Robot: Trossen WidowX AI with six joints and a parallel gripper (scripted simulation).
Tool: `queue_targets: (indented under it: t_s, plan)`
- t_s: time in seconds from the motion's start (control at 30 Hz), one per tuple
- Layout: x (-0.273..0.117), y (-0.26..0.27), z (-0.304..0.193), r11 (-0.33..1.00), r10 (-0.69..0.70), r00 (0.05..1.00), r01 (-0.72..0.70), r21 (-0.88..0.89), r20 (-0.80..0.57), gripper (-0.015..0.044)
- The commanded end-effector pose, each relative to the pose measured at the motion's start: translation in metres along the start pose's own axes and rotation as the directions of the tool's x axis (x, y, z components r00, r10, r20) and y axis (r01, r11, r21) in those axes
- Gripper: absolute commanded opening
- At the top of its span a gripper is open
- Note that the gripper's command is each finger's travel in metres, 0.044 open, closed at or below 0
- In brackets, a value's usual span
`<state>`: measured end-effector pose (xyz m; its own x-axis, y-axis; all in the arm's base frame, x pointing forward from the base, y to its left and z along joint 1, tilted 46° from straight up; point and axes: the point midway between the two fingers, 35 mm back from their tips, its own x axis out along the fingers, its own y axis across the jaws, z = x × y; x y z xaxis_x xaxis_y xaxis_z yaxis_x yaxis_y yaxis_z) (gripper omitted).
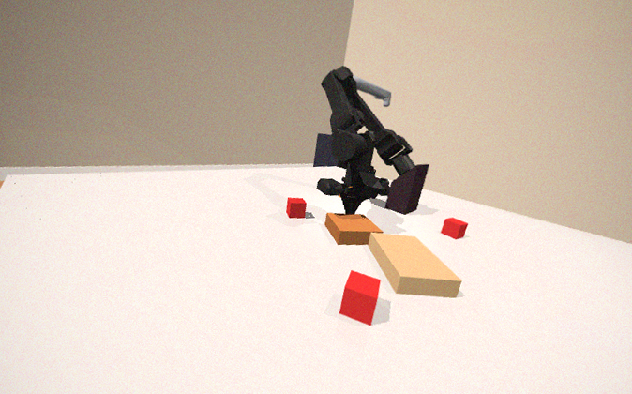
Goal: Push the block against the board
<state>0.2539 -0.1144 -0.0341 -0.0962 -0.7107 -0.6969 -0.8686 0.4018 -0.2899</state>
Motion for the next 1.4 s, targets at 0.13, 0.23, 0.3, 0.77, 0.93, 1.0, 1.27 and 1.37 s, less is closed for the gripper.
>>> queue_targets:
  t_s: [0.13, 0.23, 0.3, 0.77, 0.93, 1.0, 1.27, 1.37]
  plan:
    - [0.000, 0.002, -0.015, 1.000, -0.003, 1.000, 0.003, -0.003, -0.004, 0.0000]
    - [0.000, 0.002, -0.020, 1.000, -0.003, 1.000, 0.003, -0.003, -0.005, 0.0000]
    - [0.000, 0.002, -0.023, 1.000, -0.004, 1.000, 0.004, -0.004, -0.006, 0.0000]
    - [-0.055, 0.003, -0.025, 1.000, -0.004, 1.000, 0.004, -0.003, -0.008, 0.0000]
    - [-0.055, 0.003, -0.025, 1.000, -0.004, 1.000, 0.004, -0.003, -0.008, 0.0000]
    - [-0.055, 0.001, -0.025, 1.000, -0.004, 1.000, 0.004, 0.020, -0.007, 0.0000]
    - [-0.057, -0.017, -0.017, 0.957, -0.004, 1.000, 0.006, 0.289, -0.006, 0.0000]
    - [-0.058, -0.024, -0.014, 0.922, -0.005, 1.000, 0.007, 0.387, -0.006, 0.0000]
